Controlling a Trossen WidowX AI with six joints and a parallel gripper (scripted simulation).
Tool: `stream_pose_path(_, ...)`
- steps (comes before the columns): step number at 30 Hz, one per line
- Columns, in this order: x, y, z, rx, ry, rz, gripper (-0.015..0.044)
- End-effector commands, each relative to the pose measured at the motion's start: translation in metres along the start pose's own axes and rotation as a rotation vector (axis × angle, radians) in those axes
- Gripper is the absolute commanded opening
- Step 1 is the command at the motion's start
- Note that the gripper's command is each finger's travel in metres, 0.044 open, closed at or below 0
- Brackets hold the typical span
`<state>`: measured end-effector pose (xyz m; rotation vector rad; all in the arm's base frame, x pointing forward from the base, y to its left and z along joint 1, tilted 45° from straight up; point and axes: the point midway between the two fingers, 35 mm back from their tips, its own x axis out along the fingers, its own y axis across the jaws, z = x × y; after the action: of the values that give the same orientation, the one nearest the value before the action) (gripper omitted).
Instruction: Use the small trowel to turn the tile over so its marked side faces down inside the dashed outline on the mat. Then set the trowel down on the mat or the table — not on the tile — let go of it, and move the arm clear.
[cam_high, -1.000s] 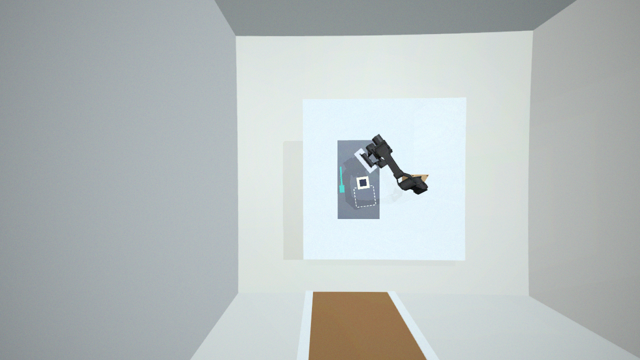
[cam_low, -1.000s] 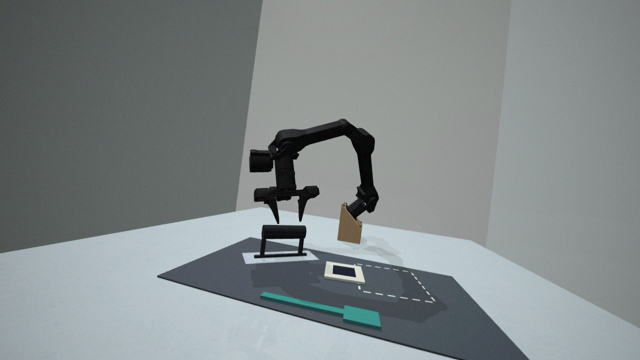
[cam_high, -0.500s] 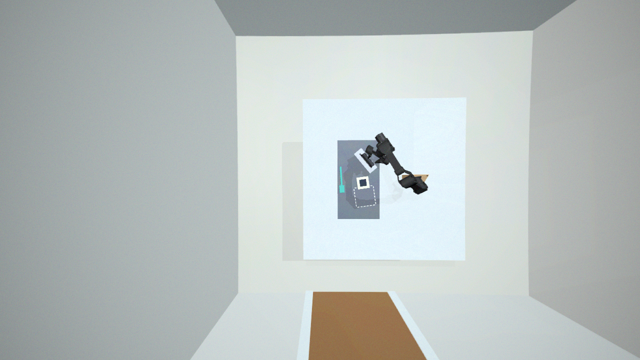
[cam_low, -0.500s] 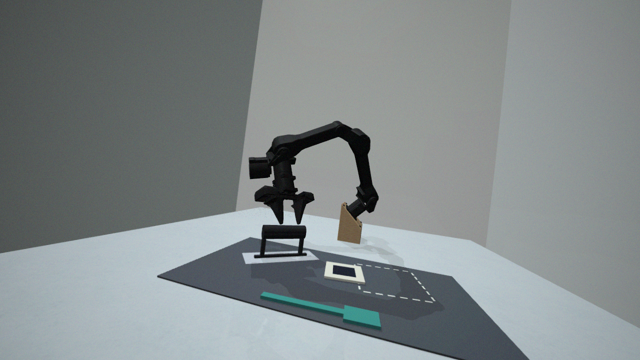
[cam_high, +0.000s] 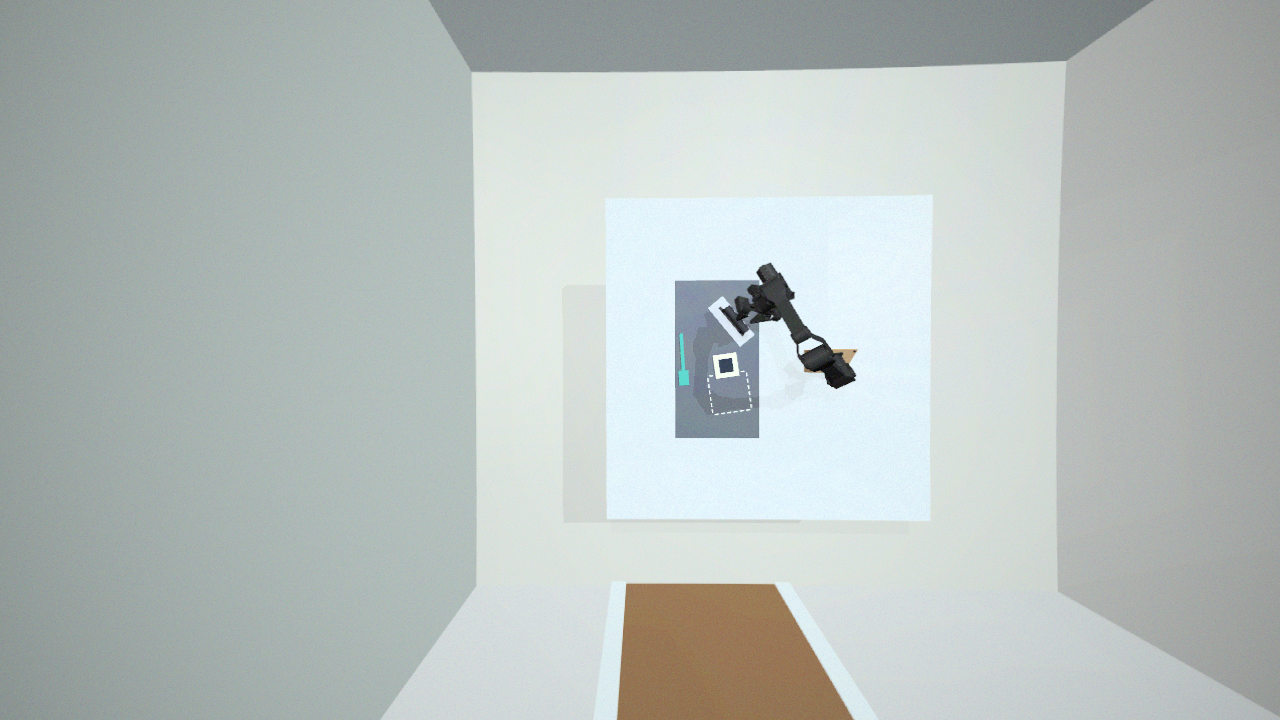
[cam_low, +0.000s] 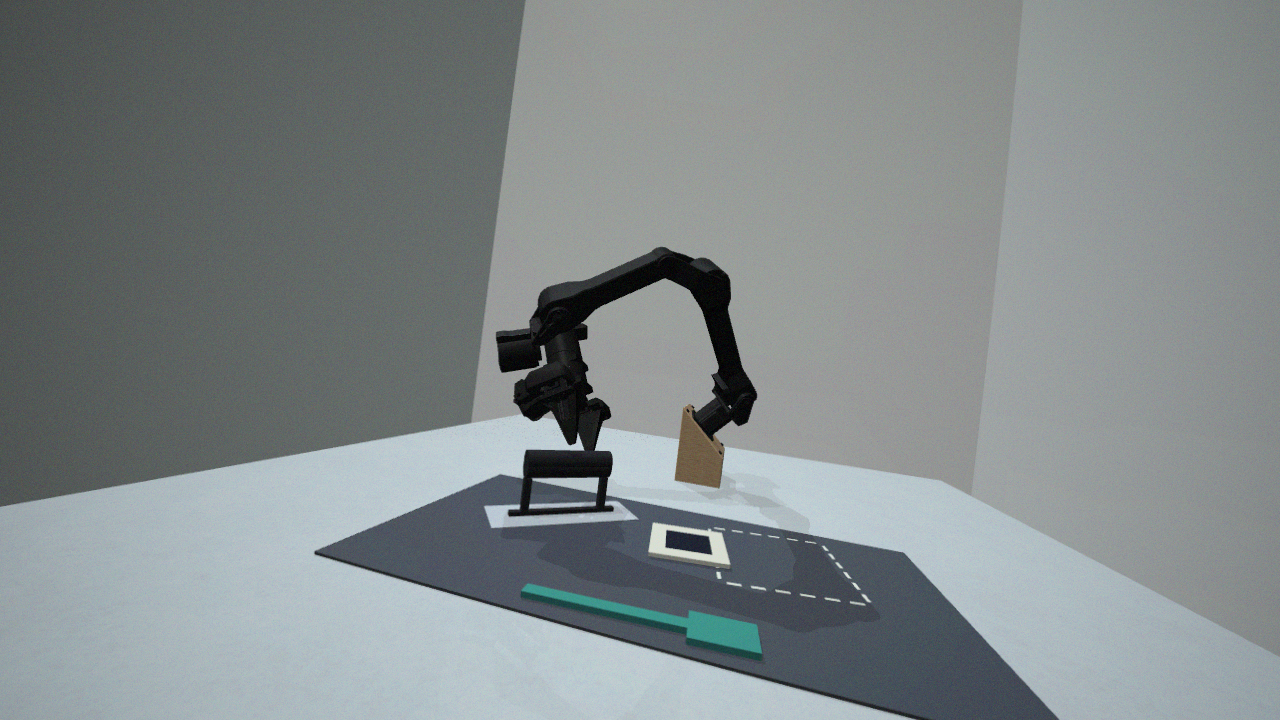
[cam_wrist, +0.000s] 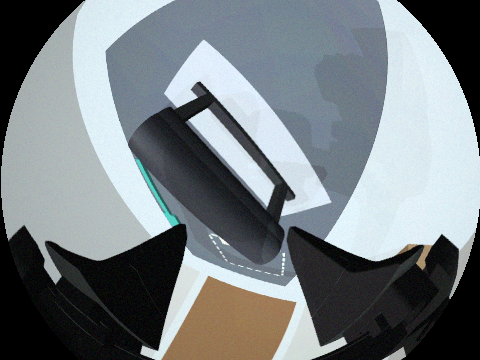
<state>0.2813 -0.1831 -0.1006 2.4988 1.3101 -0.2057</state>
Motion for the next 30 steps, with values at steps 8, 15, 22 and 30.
stream_pose_path(8, -0.0005, -0.0071, 0.0035, -0.362, 0.039, 0.117, 0.03)
stream_pose_path(15, -0.0017, -0.0099, 0.0058, -0.591, 0.031, 0.195, 0.03)
stream_pose_path(22, -0.003, -0.012, 0.0078, -0.768, 0.009, 0.257, 0.03)
stream_pose_path(30, -0.0007, -0.0118, 0.0086, -0.767, 0.005, 0.255, 0.03)
